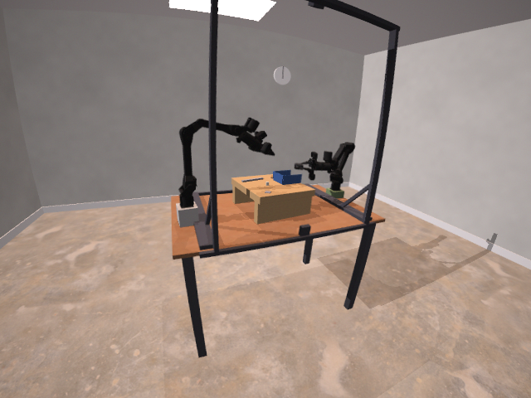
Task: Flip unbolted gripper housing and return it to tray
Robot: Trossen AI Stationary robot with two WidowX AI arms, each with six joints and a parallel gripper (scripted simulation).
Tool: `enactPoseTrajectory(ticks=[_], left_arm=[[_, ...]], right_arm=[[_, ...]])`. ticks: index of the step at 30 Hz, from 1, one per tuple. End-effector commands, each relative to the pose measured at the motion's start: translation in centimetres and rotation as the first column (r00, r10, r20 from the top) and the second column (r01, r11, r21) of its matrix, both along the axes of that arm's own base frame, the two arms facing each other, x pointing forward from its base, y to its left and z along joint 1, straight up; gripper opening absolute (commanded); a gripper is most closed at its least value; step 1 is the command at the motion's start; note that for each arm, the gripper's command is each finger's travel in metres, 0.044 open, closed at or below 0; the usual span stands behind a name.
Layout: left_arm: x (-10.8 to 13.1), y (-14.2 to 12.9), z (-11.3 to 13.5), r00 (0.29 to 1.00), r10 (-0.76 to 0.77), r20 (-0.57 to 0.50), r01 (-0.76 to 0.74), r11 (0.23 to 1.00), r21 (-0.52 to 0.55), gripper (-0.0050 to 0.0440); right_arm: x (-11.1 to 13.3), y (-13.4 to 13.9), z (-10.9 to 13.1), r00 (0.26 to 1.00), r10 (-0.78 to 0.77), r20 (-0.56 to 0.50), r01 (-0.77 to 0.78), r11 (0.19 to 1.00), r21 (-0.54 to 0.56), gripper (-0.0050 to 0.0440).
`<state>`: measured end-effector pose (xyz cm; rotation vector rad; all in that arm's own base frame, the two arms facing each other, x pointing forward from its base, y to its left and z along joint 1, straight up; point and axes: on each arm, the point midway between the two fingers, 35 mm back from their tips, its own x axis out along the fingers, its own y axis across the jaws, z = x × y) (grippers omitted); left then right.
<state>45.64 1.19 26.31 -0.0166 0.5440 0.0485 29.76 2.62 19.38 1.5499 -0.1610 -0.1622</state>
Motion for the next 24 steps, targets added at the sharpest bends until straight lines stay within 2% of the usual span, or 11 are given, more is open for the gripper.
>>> enactPoseTrajectory(ticks=[1,24], left_arm=[[-0.2,0.0,1.0,1.0,-0.005,0.022,0.005,1.0,0.003,0.044],[-0.2,0.0,1.0,1.0,-0.005,0.022,0.005,1.0,0.003,0.044]], right_arm=[[0.2,0.0,1.0,1.0,-0.002,0.022,0.002,1.0,-0.004,0.0112],[1.1,-0.7,2.6,0.999,-0.023,0.034,0.026,0.995,-0.096,0.0112]])
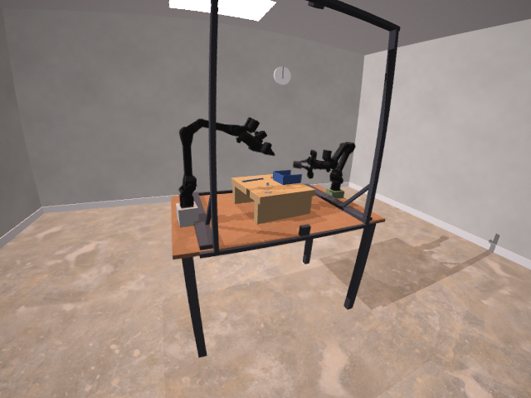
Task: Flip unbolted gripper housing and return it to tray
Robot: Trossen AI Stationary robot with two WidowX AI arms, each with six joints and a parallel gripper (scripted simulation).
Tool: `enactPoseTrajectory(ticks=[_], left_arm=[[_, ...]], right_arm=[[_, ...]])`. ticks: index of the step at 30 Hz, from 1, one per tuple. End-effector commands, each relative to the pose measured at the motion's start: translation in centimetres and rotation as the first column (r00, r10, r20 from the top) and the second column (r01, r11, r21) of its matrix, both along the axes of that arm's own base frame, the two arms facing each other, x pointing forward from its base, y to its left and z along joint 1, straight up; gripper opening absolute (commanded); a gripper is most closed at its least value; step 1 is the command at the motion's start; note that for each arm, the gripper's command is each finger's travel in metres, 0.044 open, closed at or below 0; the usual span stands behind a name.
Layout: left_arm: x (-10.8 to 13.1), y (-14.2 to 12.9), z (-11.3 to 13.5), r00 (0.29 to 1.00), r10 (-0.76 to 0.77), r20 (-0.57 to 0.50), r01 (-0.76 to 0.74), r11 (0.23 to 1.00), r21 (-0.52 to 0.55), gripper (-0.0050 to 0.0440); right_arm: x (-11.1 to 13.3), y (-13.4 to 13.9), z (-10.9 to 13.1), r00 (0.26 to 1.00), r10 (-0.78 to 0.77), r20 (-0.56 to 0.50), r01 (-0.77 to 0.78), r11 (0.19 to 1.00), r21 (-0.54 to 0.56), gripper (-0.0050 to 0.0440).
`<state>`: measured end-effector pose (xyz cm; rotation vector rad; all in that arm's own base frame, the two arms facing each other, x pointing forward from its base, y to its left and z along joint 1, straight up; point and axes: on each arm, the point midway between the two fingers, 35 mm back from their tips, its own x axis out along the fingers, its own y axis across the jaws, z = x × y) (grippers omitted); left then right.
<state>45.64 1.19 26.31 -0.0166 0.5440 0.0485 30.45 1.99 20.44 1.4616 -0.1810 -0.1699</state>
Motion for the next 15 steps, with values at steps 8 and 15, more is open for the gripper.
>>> enactPoseTrajectory(ticks=[8,15], left_arm=[[-0.21,-0.03,1.01,1.0,-0.005,0.022,0.005,1.0,0.003,0.044],[-0.21,-0.03,1.01,1.0,-0.005,0.022,0.005,1.0,0.003,0.044]], right_arm=[[0.83,-0.37,2.01,1.0,-0.012,0.027,0.013,0.999,-0.043,0.0112],[1.17,-0.61,2.07,1.0,-0.02,0.009,0.021,0.998,-0.06,0.0112]])
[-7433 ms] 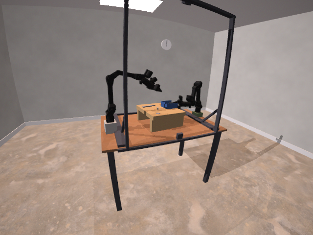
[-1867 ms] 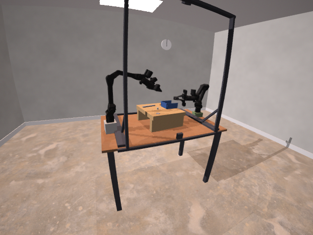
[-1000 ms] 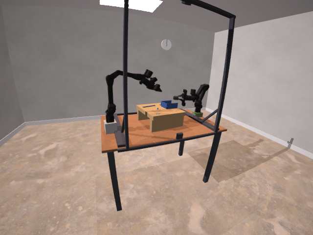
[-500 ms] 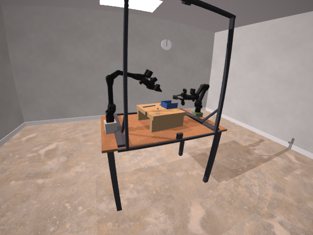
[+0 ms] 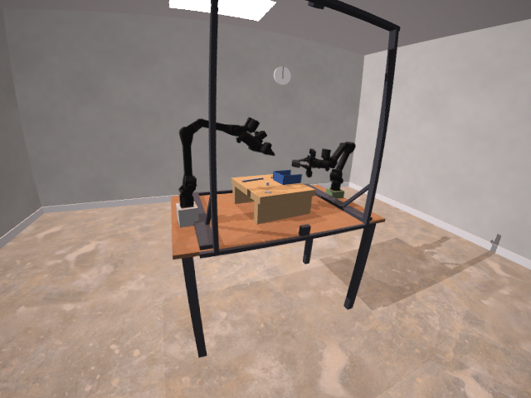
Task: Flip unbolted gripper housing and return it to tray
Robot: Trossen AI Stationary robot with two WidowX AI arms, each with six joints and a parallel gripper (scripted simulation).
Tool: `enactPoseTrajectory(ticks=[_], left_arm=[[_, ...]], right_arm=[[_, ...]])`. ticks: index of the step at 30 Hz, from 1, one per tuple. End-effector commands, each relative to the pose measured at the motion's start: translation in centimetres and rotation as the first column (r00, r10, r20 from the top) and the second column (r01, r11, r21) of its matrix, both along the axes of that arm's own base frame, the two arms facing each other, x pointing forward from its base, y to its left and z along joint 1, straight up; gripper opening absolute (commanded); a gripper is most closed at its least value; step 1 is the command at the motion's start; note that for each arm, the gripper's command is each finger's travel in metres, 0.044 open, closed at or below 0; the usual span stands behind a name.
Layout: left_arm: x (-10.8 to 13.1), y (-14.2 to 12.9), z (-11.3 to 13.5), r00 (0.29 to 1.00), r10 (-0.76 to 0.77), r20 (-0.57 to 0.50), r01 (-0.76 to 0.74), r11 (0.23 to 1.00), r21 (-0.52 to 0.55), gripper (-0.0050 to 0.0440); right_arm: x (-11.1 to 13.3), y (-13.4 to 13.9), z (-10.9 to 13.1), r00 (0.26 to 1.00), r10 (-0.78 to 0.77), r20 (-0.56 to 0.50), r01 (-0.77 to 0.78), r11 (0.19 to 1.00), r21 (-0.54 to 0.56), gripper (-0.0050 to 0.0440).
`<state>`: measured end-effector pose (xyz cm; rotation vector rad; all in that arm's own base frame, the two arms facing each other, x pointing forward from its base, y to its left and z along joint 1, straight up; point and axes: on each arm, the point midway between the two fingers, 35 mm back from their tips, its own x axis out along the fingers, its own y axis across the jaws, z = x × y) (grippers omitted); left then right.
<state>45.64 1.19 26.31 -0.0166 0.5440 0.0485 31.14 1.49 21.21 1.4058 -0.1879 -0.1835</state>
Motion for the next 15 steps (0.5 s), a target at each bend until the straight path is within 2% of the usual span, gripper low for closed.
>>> enactPoseTrajectory(ticks=[1,15], left_arm=[[-0.21,-0.03,1.01,1.0,-0.005,0.022,0.005,1.0,0.003,0.044],[-0.21,-0.03,1.01,1.0,-0.005,0.022,0.005,1.0,0.003,0.044]], right_arm=[[0.56,-0.16,1.32,1.0,-0.006,0.014,0.006,1.0,-0.011,0.0112],[1.48,-0.91,1.48,0.999,-0.028,-0.038,0.026,0.998,-0.06,0.0112]])
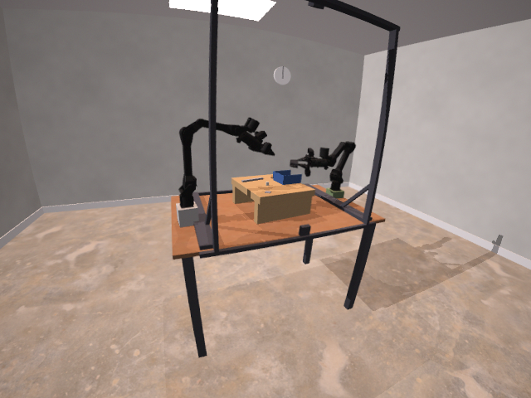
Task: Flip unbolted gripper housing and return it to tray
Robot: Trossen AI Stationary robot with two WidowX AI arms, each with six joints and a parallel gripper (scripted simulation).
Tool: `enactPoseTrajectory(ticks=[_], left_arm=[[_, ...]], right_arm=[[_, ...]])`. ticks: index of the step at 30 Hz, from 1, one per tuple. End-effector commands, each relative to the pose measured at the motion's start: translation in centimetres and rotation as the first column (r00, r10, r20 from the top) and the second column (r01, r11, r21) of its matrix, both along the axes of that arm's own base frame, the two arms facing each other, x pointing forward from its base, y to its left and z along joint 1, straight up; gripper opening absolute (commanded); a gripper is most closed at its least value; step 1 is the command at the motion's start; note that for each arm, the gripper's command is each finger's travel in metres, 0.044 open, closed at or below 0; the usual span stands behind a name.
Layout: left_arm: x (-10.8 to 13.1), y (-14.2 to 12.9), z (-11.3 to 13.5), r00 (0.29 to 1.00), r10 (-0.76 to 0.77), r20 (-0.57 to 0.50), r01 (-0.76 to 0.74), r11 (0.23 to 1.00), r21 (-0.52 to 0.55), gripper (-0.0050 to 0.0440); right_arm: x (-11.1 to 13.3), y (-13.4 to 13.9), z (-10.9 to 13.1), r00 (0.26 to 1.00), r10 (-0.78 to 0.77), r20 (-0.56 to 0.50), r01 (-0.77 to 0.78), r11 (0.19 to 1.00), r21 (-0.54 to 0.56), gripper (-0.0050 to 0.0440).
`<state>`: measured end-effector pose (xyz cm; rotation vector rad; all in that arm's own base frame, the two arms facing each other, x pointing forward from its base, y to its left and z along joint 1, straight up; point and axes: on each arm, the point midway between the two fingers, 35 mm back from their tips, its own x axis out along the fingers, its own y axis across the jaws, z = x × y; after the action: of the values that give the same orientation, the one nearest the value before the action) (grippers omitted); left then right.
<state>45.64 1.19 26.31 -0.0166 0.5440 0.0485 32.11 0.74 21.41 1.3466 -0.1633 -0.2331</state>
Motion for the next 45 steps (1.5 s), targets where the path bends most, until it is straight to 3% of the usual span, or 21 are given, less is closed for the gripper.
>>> enactPoseTrajectory(ticks=[1,45], left_arm=[[-0.2,0.0,1.0,1.0,-0.005,0.022,0.005,1.0,0.003,0.044],[-0.2,0.0,1.0,1.0,-0.005,0.022,0.005,1.0,0.003,0.044]], right_arm=[[0.6,-0.2,1.3,1.0,-0.006,0.01,0.006,1.0,-0.012,0.0112],[3.0,-3.3,1.7,0.981,-0.081,-0.175,0.053,0.986,-0.159,0.0112]])
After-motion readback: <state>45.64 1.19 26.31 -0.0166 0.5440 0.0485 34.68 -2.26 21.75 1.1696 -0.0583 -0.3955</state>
